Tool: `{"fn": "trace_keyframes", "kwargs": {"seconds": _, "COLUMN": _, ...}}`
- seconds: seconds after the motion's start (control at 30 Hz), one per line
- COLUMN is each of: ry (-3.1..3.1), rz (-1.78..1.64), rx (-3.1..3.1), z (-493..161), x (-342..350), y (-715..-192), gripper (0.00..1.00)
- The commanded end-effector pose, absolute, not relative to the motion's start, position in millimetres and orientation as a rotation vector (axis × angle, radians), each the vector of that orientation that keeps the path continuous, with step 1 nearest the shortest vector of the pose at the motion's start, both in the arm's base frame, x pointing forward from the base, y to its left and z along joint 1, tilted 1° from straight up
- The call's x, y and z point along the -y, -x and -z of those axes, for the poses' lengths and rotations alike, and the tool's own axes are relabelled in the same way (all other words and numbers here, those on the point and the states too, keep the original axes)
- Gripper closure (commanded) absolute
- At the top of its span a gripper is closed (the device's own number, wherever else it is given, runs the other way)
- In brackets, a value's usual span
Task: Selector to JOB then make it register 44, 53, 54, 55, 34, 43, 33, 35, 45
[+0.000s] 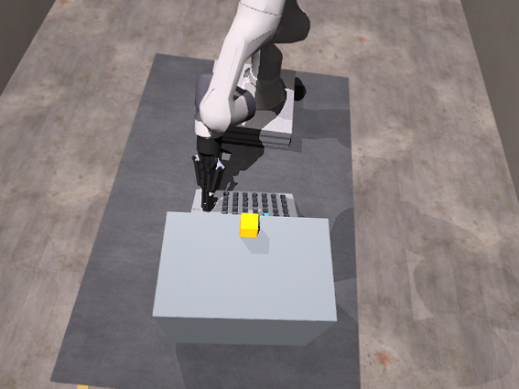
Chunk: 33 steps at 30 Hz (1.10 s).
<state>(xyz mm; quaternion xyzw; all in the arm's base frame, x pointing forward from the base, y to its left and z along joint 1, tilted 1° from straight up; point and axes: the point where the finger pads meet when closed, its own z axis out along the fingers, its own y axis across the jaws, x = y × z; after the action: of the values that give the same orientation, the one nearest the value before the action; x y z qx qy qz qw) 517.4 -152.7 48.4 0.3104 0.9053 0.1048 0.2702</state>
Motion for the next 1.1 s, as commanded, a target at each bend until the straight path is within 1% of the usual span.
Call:
{"fn": "trace_keyframes", "kwargs": {"seconds": 0.0, "ry": -1.045, "rz": -0.35, "rx": -2.406, "z": -48.8, "x": 153.6, "y": -519.1, "gripper": 0.9}}
{"fn": "trace_keyframes", "kwargs": {"seconds": 1.07, "ry": -1.616, "rz": -0.508, "rx": -2.132, "z": -48.8, "x": 153.6, "y": -519.1, "gripper": 0.9}}
